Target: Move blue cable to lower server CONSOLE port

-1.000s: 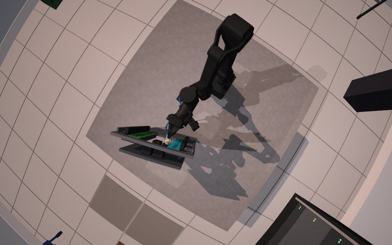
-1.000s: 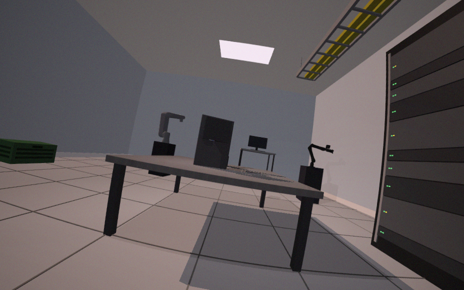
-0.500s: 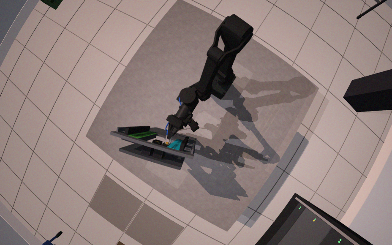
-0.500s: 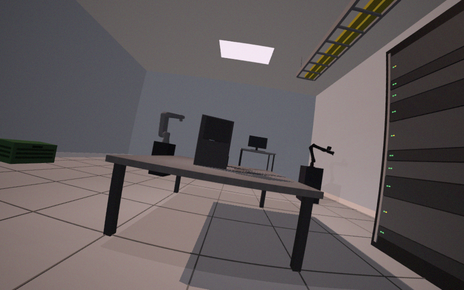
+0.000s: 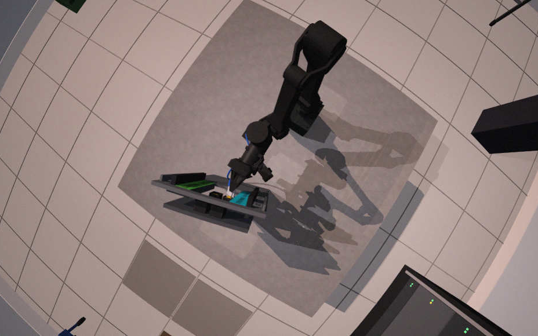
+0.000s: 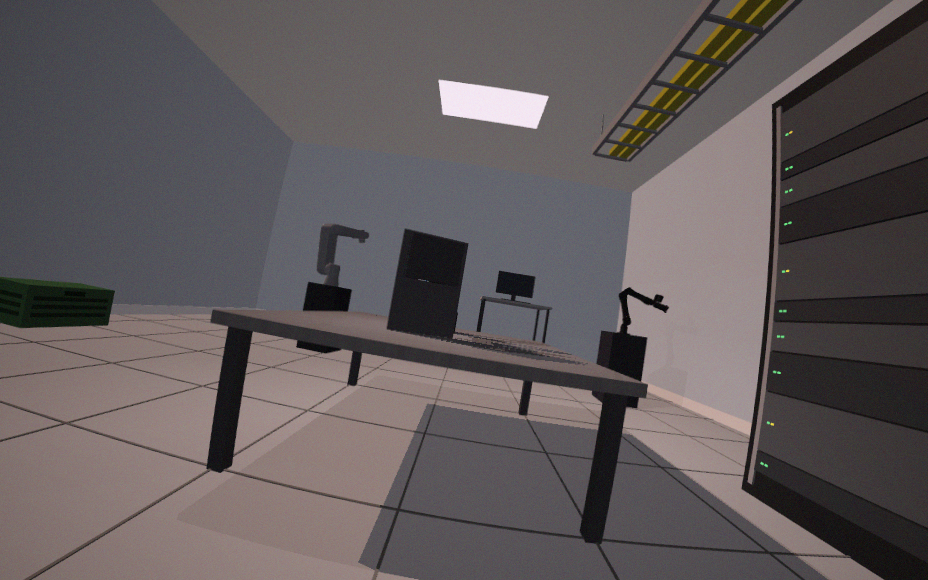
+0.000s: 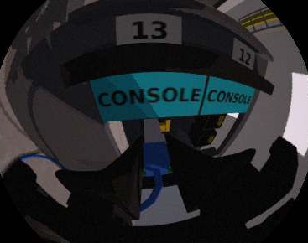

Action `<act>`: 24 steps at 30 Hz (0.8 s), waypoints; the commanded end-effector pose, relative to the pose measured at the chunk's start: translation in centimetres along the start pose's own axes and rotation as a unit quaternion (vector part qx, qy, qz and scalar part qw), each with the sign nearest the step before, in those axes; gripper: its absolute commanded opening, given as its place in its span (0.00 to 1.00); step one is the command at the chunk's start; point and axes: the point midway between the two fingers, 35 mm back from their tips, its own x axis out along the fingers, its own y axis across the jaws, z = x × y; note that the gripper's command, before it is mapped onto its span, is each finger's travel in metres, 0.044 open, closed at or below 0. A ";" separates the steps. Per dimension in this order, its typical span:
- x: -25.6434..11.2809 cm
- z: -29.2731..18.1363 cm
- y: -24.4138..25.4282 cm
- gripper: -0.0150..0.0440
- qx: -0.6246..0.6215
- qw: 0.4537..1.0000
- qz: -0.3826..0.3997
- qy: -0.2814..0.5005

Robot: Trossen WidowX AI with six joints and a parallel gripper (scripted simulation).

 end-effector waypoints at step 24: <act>0.7 0.1 -0.4 0.25 0.001 1.000 -0.007 0.002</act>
